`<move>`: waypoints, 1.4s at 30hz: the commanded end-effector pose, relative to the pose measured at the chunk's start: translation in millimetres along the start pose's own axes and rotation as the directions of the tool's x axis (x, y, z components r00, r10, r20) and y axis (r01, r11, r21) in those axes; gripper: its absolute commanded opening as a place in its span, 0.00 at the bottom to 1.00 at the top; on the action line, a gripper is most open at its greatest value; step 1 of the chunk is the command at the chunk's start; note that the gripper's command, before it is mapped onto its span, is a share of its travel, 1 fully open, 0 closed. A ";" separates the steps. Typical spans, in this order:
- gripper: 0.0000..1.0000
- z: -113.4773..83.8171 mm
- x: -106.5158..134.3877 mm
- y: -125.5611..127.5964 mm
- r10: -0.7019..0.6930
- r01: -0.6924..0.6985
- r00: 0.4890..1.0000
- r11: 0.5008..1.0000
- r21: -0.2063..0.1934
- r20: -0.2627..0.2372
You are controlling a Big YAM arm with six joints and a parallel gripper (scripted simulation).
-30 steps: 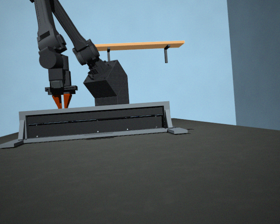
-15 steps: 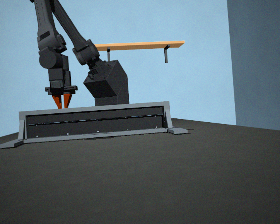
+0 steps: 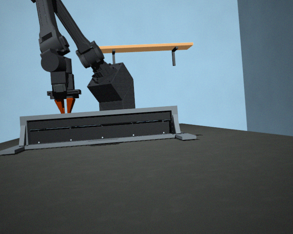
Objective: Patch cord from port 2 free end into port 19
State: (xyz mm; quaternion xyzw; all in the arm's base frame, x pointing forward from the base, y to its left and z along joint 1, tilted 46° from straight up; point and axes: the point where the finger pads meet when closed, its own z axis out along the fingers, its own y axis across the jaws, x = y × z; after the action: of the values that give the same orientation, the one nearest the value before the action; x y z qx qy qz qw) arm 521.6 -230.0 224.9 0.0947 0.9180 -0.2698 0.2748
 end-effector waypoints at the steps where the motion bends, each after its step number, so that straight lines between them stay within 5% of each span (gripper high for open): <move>1: 0.00 -13.4 -31.6 4.9 -0.014 0.014 0.998 1.000 -0.006 0.061; 17: 0.00 -12.9 -30.6 6.2 -0.006 0.006 1.000 1.000 -0.010 0.020; 42: 0.00 -14.4 -39.8 5.8 0.012 -0.011 0.999 1.000 -0.008 0.050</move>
State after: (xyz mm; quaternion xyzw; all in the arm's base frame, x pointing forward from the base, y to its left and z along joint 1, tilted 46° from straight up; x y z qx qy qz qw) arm 521.5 -229.6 225.6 0.0969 0.9227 -0.2685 0.2592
